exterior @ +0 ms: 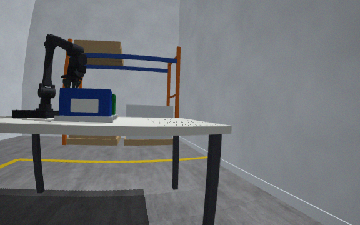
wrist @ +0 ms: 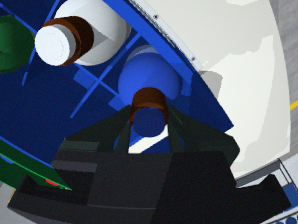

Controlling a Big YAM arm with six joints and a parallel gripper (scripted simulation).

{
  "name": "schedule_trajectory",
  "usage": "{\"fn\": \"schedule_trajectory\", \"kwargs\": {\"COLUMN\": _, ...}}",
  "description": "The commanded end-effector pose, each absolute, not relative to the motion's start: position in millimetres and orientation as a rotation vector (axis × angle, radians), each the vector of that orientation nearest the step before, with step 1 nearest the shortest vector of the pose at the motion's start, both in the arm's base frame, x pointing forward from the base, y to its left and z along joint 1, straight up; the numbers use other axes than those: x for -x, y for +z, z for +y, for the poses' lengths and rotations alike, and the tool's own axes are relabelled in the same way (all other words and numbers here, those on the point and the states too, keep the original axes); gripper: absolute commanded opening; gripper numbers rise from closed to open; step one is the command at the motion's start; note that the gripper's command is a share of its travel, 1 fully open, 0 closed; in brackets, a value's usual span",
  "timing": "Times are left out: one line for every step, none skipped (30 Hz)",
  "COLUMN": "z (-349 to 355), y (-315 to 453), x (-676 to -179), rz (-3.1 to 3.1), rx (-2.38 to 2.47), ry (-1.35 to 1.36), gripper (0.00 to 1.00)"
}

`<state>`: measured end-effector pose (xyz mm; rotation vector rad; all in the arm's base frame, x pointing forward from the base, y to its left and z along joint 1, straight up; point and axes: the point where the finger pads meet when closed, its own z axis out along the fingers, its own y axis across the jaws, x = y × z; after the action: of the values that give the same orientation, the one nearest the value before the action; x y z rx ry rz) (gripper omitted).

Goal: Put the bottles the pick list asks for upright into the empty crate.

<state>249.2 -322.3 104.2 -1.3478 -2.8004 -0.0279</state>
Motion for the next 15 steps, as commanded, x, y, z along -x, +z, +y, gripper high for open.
{"fn": "schedule_trajectory", "kwargs": {"z": -341, "y": 158, "x": -267, "rz": -2.888, "rx": 1.386, "ry": 0.05, "gripper": 0.0}}
{"fn": "schedule_trajectory", "kwargs": {"z": -341, "y": 158, "x": -267, "rz": -2.888, "rx": 1.386, "ry": 0.05, "gripper": 0.0}}
{"fn": "schedule_trajectory", "kwargs": {"z": -341, "y": 158, "x": -267, "rz": -2.888, "rx": 1.386, "ry": 0.05, "gripper": 0.0}}
{"fn": "schedule_trajectory", "kwargs": {"z": -341, "y": 160, "x": -267, "rz": -2.888, "rx": 1.386, "ry": 0.05, "gripper": 0.0}}
{"fn": "schedule_trajectory", "kwargs": {"z": -341, "y": 162, "x": -267, "rz": -2.888, "rx": 1.386, "ry": 0.05, "gripper": 0.0}}
{"fn": "schedule_trajectory", "kwargs": {"z": -341, "y": 163, "x": -267, "rz": -2.888, "rx": 1.386, "ry": 0.05, "gripper": 0.0}}
{"fn": "schedule_trajectory", "kwargs": {"z": -341, "y": 165, "x": -266, "rz": -2.888, "rx": 1.386, "ry": 0.05, "gripper": 0.0}}
{"fn": "schedule_trajectory", "kwargs": {"z": -341, "y": 167, "x": -266, "rz": -2.888, "rx": 1.386, "ry": 0.05, "gripper": 0.0}}
{"fn": "schedule_trajectory", "kwargs": {"z": -341, "y": 169, "x": -266, "rz": -2.888, "rx": 1.386, "ry": 0.05, "gripper": 0.0}}
{"fn": "schedule_trajectory", "kwargs": {"z": -341, "y": 170, "x": -266, "rz": -2.888, "rx": 1.386, "ry": 0.05, "gripper": 0.0}}
{"fn": "schedule_trajectory", "kwargs": {"z": -341, "y": 172, "x": -266, "rz": -2.888, "rx": 1.386, "ry": 0.051, "gripper": 0.0}}
{"fn": "schedule_trajectory", "kwargs": {"z": -340, "y": 174, "x": -266, "rz": -2.888, "rx": 1.386, "ry": 0.051, "gripper": 0.0}}
{"fn": "schedule_trajectory", "kwargs": {"z": -340, "y": 175, "x": -266, "rz": -2.889, "rx": 1.386, "ry": 0.051, "gripper": 0.0}}
{"fn": "schedule_trajectory", "kwargs": {"z": -340, "y": 177, "x": -266, "rz": -2.889, "rx": 1.386, "ry": 0.051, "gripper": 0.0}}
{"fn": "schedule_trajectory", "kwargs": {"z": -340, "y": 179, "x": -266, "rz": -2.889, "rx": 1.386, "ry": 0.051, "gripper": 0.0}}
